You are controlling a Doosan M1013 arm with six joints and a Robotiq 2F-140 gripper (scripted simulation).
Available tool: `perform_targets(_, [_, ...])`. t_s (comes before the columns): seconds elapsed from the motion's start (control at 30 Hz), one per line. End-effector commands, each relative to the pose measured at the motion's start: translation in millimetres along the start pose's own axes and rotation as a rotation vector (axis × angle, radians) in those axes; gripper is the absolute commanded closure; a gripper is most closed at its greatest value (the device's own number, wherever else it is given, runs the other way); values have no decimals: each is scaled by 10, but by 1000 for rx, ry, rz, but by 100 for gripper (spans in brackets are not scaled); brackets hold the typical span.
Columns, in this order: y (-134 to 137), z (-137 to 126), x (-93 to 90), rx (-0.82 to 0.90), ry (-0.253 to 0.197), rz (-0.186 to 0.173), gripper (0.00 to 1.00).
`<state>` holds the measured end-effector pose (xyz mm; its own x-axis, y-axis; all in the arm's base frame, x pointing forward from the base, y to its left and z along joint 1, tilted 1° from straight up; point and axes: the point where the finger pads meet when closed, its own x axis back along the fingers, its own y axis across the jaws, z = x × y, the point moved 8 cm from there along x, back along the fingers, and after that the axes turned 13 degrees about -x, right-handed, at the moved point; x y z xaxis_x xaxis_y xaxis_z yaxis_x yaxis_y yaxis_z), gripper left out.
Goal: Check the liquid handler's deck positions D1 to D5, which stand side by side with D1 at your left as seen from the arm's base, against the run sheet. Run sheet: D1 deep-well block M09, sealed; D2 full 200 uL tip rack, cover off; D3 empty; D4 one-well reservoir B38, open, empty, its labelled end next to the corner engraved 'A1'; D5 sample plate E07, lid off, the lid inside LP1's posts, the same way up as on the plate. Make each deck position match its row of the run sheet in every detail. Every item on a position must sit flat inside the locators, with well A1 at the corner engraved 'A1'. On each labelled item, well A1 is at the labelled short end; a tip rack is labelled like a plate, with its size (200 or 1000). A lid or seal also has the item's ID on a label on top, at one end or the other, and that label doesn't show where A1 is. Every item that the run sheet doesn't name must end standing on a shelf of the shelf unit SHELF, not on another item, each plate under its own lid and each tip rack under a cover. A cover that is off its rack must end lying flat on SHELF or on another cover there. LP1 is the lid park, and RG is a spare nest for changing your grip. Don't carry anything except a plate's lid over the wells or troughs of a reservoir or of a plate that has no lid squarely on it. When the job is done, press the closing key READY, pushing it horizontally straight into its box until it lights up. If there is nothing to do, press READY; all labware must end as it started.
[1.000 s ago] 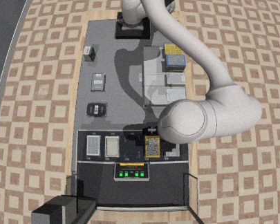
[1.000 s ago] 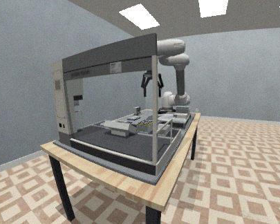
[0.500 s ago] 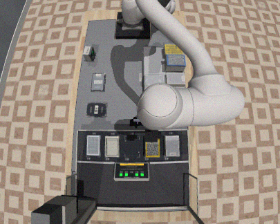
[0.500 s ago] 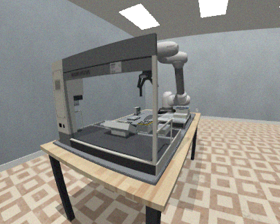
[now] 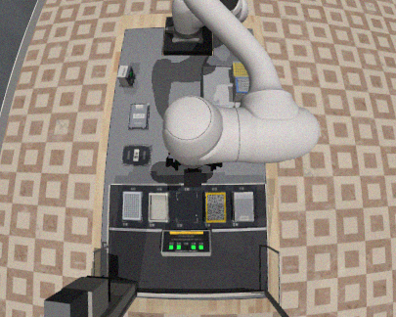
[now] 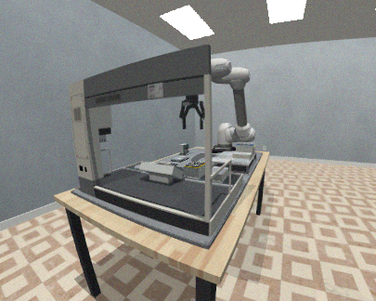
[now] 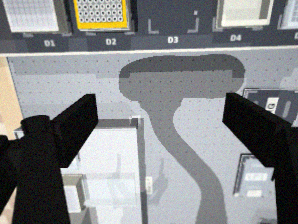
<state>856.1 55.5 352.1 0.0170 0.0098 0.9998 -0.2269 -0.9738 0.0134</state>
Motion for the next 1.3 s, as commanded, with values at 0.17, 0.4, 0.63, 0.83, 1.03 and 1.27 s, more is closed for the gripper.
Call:
perform_targets(0.17, [421,-148,44,3,9,-1,21])
perform_targets(0.4, [421,-154,44,3,6,-2,21])
perform_targets(0.63, [399,-148,60,3,9,-1,21])
perform_targets(0.83, [399,-148,60,3,9,-1,21])
perform_targets(1.03, [399,-148,60,3,9,-1,21])
perform_targets(1.27, [399,-148,60,3,9,-1,21])
